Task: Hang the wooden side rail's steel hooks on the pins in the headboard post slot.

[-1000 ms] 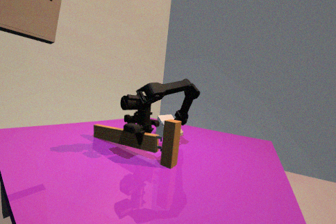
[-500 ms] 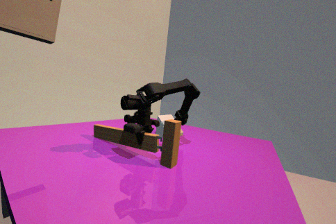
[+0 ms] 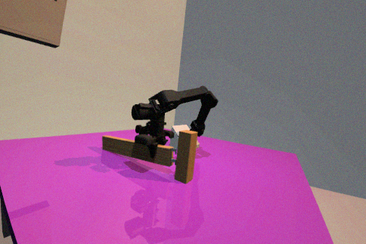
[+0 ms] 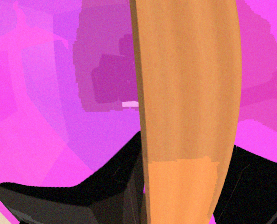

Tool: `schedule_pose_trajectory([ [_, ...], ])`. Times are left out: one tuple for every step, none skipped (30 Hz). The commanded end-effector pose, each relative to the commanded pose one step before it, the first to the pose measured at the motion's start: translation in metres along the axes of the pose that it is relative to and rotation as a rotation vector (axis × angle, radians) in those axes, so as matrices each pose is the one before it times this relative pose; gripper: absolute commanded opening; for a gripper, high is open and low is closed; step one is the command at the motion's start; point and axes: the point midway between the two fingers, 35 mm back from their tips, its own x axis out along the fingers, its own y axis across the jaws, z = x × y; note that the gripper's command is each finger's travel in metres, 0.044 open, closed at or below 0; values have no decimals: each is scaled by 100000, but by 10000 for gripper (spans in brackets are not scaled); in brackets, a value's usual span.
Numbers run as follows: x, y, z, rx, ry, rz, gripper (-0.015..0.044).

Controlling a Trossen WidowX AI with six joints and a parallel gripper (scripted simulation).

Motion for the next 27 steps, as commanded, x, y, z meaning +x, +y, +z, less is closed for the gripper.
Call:
schedule_pose_trajectory([
  [-944,242,-323,-404,-153,2387,0],
  [-5,-10,-12,0,0,0,0],
  [-5,-10,-12,0,0,0,0],
  [-5,-10,-12,0,0,0,0],
  [-4,-10,-12,0,0,0,0],
  [-4,-10,-12,0,0,0,0],
  [-3,-10,-12,0,0,0,0],
  [-2,-10,-12,0,0,0,0],
  [-2,-10,-12,0,0,0,0],
  [-1,-10,-12,0,0,0,0],
  [1,-10,-12,0,1,0,0],
  [4,-10,-12,0,1,0,0],
  [5,-7,-8,0,0,0,0],
  [7,-6,-7,0,1,0,0],
  [7,-7,-8,0,1,0,0],
  [7,-7,-8,0,1,0,0],
  [7,-7,-8,0,1,0,0],
  [7,-6,-8,0,1,0,0],
  [11,-1,-11,0,1,0,0],
  [10,8,-10,0,1,0,0],
  [10,11,-10,0,1,1,0],
  [11,12,-10,0,1,1,0],
  [11,12,-10,0,1,1,0],
  [11,12,-10,0,1,1,0],
  [11,12,-10,0,1,1,0],
  [11,12,-10,0,1,1,0],
  [11,12,-10,0,1,1,0],
])
